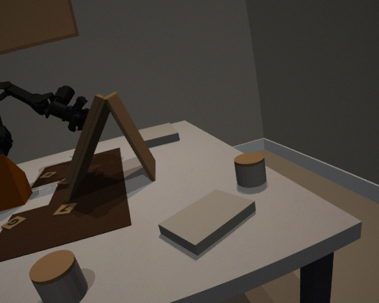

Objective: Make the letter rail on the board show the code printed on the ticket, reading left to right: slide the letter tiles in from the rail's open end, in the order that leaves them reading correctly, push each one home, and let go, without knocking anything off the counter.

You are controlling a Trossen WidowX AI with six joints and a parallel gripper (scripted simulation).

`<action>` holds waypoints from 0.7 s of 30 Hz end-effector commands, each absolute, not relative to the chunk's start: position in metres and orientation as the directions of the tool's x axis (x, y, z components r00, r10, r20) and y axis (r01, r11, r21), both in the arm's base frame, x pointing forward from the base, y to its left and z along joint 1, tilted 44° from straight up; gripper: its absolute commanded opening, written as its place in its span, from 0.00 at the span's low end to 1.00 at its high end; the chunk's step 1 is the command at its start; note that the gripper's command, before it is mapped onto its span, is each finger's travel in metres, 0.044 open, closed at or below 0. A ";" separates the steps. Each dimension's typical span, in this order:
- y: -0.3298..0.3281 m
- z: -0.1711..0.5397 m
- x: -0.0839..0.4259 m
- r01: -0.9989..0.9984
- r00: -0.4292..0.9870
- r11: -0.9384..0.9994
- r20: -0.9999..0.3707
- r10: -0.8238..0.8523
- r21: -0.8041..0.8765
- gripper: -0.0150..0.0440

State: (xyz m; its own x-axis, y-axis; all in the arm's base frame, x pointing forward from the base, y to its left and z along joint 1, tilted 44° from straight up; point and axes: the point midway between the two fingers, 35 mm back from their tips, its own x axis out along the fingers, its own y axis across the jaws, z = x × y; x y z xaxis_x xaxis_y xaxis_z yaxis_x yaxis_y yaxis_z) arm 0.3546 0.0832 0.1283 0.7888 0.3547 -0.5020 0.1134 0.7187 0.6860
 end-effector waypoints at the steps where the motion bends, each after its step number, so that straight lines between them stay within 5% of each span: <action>1: 0.081 0.126 0.354 0.109 0.789 0.721 -0.501 0.356 0.684 0.25; 21: 0.074 0.120 0.353 0.109 0.789 0.721 -0.501 0.356 0.684 0.25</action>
State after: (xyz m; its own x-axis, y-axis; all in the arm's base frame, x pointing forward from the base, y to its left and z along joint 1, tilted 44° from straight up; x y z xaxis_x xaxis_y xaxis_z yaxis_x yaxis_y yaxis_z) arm 0.3535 0.0755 0.1211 0.7887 0.3544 -0.5024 0.1136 0.7191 0.6856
